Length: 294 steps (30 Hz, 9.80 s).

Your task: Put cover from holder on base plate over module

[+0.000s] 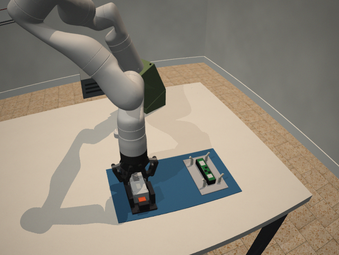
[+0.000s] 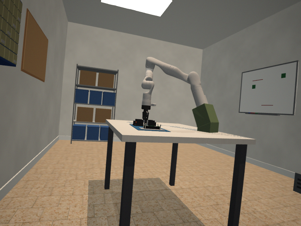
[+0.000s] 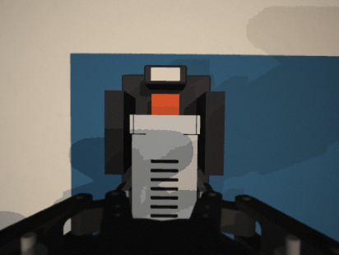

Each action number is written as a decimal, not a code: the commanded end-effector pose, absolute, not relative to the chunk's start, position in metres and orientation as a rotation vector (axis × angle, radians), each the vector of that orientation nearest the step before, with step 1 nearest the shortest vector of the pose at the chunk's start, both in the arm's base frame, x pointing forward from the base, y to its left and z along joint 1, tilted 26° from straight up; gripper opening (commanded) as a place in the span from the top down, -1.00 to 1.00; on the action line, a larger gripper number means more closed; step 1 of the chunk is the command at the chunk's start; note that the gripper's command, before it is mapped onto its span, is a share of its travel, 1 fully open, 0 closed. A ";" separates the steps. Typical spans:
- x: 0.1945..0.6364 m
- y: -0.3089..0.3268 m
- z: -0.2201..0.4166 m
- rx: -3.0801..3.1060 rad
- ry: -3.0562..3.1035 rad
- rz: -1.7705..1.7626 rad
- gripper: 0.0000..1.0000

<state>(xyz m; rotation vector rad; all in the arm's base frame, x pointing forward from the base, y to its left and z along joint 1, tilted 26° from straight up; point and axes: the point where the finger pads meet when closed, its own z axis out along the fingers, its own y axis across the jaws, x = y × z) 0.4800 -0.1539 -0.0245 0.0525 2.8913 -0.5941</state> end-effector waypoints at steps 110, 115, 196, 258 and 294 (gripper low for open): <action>0.466 -0.131 0.025 0.054 2.903 -0.594 -1.00; 0.466 -0.131 0.025 0.054 2.903 -0.594 -1.00; 0.481 -0.153 -0.024 0.051 2.890 -0.593 -0.39; 0.481 -0.153 -0.024 0.052 2.890 -0.593 1.00; 0.466 -0.131 0.025 0.055 2.901 -0.595 1.00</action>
